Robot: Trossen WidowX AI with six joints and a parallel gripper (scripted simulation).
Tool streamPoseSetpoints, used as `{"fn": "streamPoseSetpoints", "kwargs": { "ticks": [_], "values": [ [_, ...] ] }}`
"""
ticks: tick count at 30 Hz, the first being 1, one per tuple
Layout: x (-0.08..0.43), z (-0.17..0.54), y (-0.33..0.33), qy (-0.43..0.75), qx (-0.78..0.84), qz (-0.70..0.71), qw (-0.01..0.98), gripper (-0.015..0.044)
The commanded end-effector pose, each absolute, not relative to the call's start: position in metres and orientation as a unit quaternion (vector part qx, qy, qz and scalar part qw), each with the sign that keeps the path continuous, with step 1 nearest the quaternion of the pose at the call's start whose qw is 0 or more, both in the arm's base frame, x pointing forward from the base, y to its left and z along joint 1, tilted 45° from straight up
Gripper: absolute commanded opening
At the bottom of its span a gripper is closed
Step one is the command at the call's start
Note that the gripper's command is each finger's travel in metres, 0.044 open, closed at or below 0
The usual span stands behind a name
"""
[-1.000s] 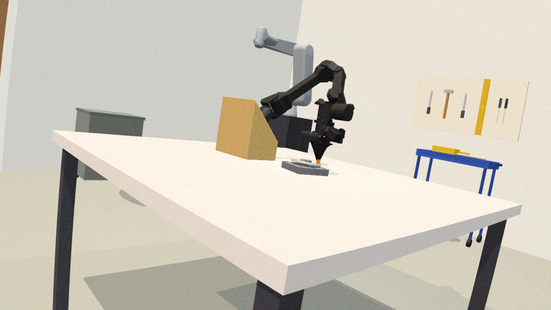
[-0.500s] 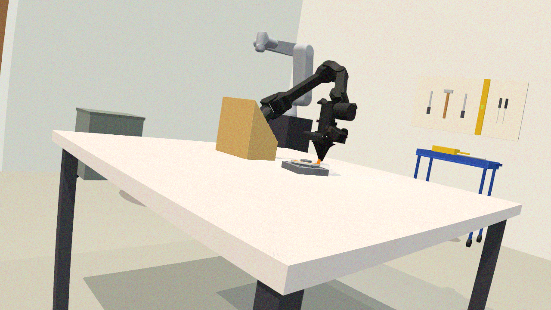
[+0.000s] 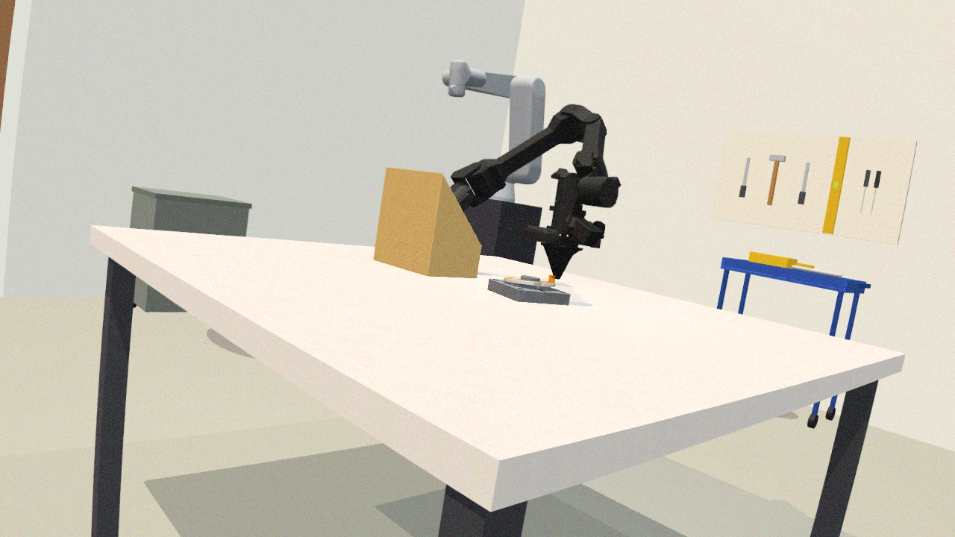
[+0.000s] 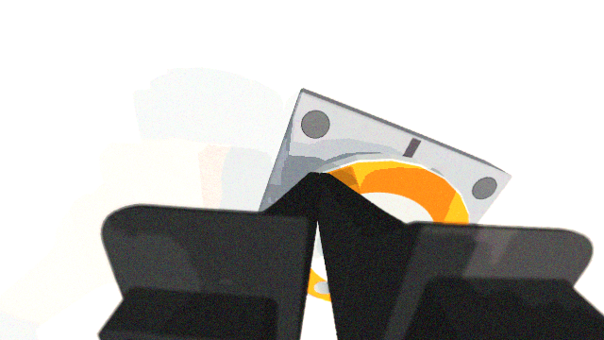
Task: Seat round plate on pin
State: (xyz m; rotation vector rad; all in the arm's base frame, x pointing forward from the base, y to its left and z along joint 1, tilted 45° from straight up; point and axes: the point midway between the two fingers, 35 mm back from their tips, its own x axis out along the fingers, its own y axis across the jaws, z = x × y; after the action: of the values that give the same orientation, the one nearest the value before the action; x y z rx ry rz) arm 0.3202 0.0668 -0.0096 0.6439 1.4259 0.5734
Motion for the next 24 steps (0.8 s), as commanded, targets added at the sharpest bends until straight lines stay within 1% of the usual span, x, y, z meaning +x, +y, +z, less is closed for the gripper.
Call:
{"fn": "streamPoseSetpoints", "kwargs": {
  "ticks": [1, 24],
  "values": [
    [0.321, -0.015, 0.063, 0.637, 0.285, 0.252, 0.670, 0.0000],
    [0.328, -0.028, 0.049, 0.637, 0.285, 0.252, 0.671, 0.0000]
  ]
}}
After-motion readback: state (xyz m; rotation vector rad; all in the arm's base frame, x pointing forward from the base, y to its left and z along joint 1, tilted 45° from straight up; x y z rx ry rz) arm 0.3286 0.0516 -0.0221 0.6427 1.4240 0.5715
